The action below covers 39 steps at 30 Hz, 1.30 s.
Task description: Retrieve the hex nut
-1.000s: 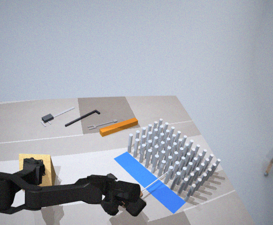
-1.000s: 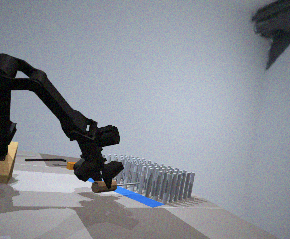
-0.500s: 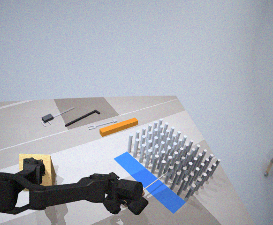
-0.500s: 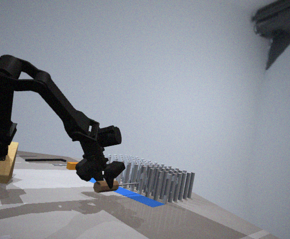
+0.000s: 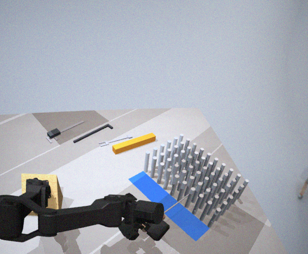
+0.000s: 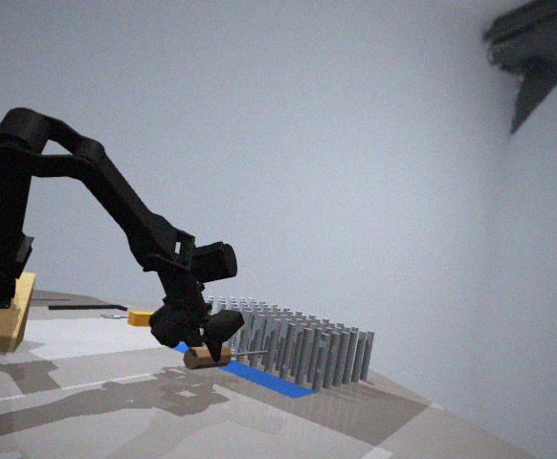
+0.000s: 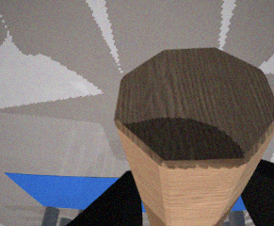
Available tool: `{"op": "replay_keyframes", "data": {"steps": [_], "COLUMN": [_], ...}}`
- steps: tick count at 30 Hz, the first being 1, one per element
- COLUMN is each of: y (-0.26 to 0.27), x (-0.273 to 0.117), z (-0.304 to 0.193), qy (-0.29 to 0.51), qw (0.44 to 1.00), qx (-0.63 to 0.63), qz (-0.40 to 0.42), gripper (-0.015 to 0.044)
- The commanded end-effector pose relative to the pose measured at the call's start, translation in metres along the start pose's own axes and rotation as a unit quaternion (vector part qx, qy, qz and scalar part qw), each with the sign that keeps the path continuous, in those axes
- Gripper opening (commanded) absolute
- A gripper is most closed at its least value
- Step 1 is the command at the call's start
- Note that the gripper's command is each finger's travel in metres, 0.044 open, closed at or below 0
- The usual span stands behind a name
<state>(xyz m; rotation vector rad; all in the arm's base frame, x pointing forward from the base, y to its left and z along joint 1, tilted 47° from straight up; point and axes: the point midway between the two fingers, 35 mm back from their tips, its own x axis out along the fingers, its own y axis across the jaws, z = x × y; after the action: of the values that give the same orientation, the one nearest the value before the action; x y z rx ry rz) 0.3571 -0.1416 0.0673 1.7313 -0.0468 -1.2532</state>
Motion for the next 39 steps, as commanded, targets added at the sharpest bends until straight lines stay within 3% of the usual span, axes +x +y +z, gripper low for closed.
{"op": "replay_keyframes", "data": {"steps": [1,39], "y": [0.004,0.005], "x": [0.001,0.014], "z": [-0.006,-0.026], "qy": [0.004,0.004], "qw": [1.000,1.000], "qx": [0.004,0.004], "qz": [0.005,0.005], "gripper": [0.0000,0.0000]}}
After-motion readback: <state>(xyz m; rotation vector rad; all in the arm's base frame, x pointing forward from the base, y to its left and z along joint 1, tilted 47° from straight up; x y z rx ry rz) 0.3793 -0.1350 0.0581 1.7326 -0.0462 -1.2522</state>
